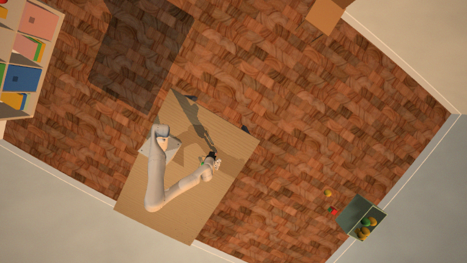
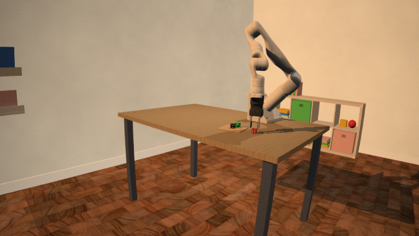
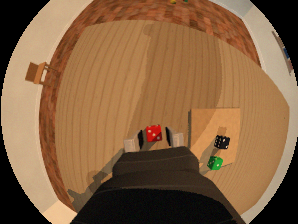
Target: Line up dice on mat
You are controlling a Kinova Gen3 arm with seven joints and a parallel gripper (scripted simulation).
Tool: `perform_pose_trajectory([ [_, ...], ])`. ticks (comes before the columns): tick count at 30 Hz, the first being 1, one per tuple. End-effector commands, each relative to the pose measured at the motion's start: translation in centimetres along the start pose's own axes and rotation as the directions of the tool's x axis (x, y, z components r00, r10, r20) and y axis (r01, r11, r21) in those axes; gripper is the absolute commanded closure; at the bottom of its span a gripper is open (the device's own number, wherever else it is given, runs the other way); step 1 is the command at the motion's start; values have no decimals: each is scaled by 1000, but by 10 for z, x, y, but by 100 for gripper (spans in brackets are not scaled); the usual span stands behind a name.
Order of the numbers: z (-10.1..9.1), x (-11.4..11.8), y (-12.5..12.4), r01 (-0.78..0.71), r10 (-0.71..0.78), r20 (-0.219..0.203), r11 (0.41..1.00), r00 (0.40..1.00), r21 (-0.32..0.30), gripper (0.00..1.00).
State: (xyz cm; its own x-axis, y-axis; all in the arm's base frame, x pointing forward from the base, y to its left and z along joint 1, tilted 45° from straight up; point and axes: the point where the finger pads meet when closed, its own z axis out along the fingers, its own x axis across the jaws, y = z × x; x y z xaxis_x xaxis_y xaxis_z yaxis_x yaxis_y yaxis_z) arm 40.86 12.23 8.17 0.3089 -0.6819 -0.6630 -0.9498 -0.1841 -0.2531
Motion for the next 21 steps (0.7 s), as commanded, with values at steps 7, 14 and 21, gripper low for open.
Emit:
perform_pose_trajectory([
  [7, 12, -1, 0, 1, -1, 0, 1000, 1000, 0, 21],
  [14, 24, -1, 0, 1, -1, 0, 1000, 1000, 0, 21],
  [21, 27, -1, 0, 1, -1, 0, 1000, 1000, 0, 21],
])
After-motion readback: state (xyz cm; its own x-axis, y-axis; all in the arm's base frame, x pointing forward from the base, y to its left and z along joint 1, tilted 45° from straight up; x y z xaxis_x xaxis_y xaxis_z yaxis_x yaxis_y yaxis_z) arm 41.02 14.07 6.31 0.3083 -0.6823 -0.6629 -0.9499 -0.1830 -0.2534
